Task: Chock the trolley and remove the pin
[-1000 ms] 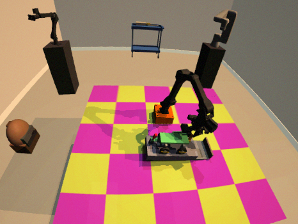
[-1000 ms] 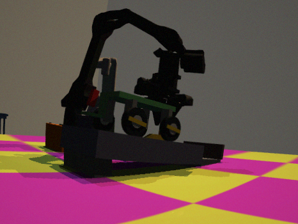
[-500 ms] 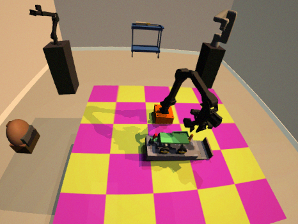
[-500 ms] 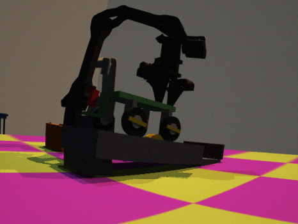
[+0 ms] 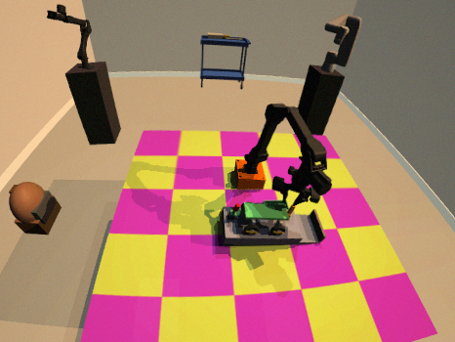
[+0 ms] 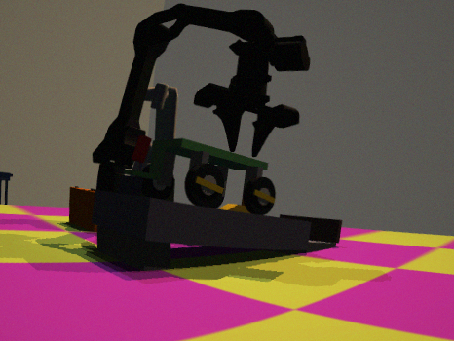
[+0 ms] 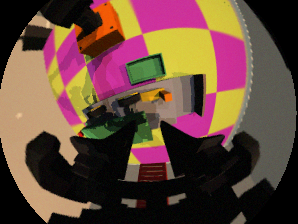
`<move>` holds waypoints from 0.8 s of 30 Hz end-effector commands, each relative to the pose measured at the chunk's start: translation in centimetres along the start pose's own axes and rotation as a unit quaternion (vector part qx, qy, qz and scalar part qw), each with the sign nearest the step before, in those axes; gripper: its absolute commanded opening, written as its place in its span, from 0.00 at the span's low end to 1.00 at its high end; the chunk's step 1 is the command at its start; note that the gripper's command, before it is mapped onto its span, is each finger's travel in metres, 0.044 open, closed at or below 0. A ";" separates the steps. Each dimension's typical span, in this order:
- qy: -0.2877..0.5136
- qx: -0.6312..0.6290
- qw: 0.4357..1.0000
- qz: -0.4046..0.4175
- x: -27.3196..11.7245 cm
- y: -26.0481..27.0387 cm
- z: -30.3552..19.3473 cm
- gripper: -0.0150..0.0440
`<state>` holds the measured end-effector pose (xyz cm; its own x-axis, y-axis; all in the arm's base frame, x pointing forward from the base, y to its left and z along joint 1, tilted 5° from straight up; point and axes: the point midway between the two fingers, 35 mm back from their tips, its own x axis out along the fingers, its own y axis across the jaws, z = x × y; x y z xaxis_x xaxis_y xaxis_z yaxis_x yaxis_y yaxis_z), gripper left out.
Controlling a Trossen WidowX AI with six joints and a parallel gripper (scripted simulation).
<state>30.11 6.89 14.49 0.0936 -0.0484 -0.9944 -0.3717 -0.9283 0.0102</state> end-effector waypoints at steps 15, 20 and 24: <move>0.044 0.460 0.885 0.054 -0.6 13.4 -6.1 0.58; 0.056 0.571 0.816 0.069 -0.8 17.5 -6.5 0.58; 0.058 0.585 0.806 0.071 -0.9 18.1 -6.5 0.58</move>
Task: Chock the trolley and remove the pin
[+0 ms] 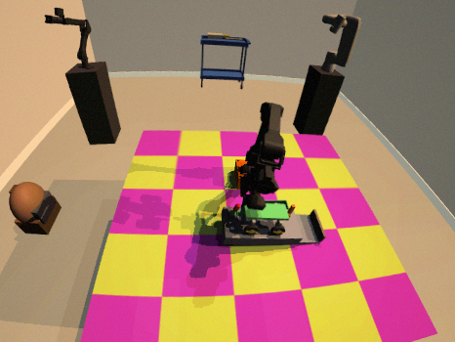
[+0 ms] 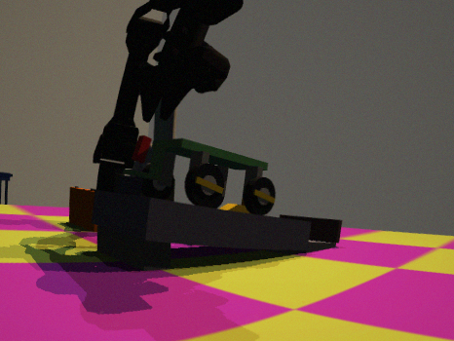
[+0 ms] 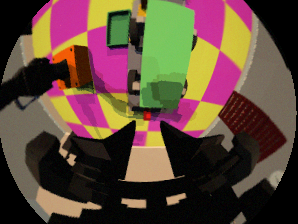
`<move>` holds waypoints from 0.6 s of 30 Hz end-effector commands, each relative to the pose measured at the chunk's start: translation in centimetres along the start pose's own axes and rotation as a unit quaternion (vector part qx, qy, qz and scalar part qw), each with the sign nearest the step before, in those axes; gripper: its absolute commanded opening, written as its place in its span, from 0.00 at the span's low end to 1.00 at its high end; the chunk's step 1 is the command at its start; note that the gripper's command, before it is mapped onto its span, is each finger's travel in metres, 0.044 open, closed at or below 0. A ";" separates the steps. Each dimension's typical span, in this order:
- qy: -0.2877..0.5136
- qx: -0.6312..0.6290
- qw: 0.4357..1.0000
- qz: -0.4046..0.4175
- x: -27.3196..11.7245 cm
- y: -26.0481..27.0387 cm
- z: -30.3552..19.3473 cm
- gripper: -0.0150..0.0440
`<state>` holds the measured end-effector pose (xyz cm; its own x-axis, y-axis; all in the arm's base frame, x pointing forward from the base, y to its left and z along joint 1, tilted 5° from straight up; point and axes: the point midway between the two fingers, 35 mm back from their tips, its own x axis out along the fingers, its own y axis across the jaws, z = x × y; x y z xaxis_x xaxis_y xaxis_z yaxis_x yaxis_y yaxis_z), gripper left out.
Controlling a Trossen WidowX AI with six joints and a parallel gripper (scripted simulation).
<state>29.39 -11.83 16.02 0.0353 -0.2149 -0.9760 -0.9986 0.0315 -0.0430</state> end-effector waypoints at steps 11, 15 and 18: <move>0.003 0.019 1.000 0.000 1.0 0.0 -0.4 0.58; 0.003 0.019 1.000 0.000 1.6 -0.1 -0.4 0.58; 0.003 0.019 1.000 0.000 2.0 -0.1 -0.4 0.58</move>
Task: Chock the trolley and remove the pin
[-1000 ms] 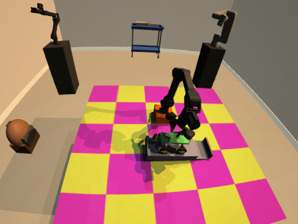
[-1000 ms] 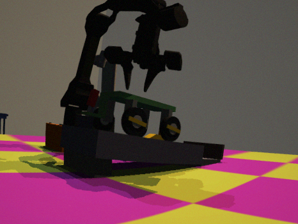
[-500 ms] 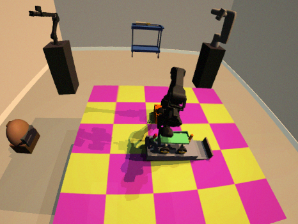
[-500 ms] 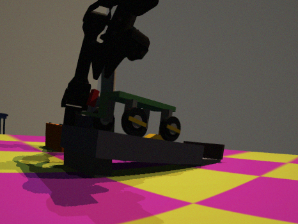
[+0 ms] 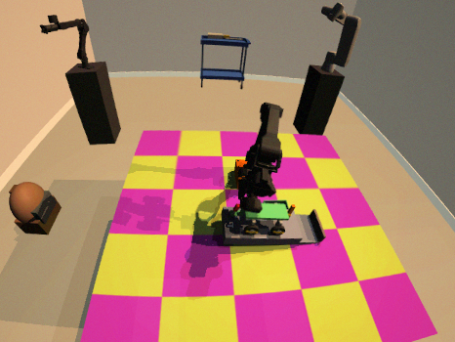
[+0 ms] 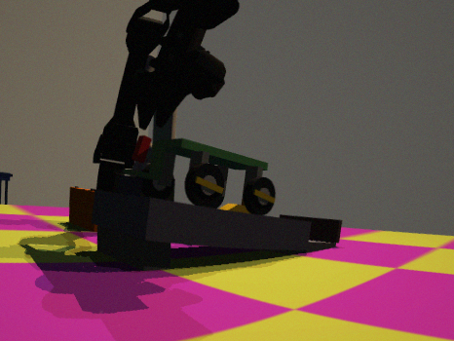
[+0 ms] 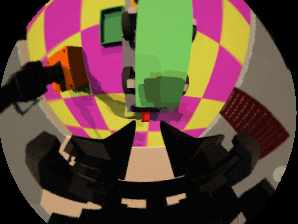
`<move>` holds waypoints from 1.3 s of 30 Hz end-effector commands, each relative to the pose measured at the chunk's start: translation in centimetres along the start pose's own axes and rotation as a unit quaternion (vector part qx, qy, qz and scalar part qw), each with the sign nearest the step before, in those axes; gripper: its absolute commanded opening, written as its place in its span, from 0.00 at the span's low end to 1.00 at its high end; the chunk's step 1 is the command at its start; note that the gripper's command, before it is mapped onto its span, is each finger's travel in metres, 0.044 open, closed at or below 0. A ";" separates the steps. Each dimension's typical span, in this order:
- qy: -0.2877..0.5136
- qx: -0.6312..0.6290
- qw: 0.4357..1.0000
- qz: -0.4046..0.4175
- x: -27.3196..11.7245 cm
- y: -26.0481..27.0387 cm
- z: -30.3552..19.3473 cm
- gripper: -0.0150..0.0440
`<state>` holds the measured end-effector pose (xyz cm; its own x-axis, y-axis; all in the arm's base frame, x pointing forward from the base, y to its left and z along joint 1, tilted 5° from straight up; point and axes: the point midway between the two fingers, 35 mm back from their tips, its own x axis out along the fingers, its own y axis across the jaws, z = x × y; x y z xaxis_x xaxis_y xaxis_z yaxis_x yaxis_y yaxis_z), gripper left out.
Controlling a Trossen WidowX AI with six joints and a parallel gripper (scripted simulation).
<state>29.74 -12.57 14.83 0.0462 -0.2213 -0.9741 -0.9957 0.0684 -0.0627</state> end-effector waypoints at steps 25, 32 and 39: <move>0.000 -0.001 1.000 0.005 2.7 0.2 -0.1 0.58; 0.001 -0.001 1.000 0.005 3.6 0.0 -0.1 0.58; 0.001 -0.001 1.000 0.005 4.5 0.1 -0.1 0.58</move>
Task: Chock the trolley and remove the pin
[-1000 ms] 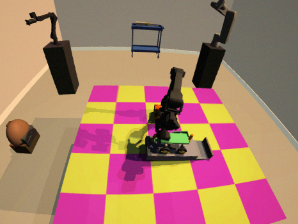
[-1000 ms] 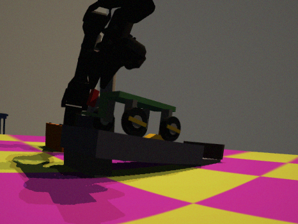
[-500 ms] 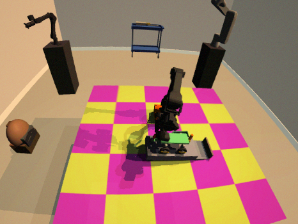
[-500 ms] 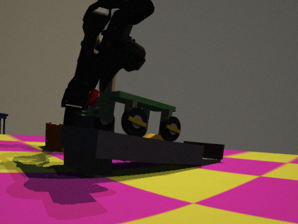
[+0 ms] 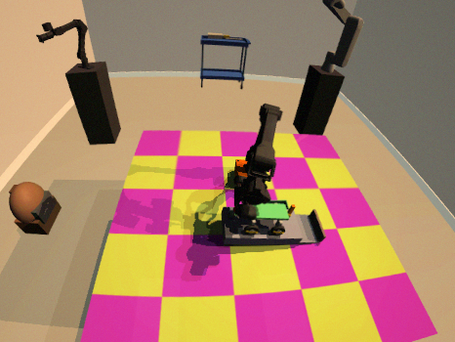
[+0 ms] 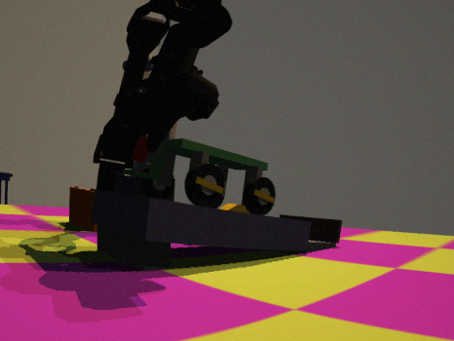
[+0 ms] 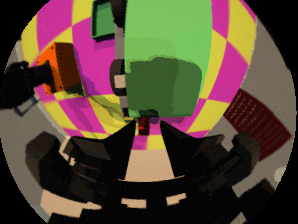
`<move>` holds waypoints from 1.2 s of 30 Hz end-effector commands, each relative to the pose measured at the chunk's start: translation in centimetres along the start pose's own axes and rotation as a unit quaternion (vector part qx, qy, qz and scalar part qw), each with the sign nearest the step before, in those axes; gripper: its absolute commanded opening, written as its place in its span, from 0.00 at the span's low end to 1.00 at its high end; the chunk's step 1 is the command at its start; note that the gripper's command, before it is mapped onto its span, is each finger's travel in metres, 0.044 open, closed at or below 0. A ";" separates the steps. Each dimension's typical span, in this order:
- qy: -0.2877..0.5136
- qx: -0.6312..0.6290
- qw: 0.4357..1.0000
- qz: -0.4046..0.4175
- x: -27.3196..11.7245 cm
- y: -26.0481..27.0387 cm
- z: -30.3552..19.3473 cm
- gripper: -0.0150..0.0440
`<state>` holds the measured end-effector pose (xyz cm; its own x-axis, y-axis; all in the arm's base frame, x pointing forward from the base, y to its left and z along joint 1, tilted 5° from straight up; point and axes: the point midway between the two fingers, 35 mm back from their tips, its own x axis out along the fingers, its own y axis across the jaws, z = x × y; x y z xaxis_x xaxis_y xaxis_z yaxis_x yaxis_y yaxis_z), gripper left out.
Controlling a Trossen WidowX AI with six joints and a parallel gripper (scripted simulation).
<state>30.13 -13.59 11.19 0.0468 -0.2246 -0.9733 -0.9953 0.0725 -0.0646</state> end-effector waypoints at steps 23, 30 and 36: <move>0.000 0.000 1.000 0.003 1.5 0.4 0.1 0.35; 0.000 0.000 1.000 0.003 1.4 0.4 0.1 0.25; -0.001 -0.003 1.000 0.005 1.0 0.5 0.0 0.25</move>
<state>29.61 -13.81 9.79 0.0348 -0.2240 -0.9740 -0.9958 0.0744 -0.0526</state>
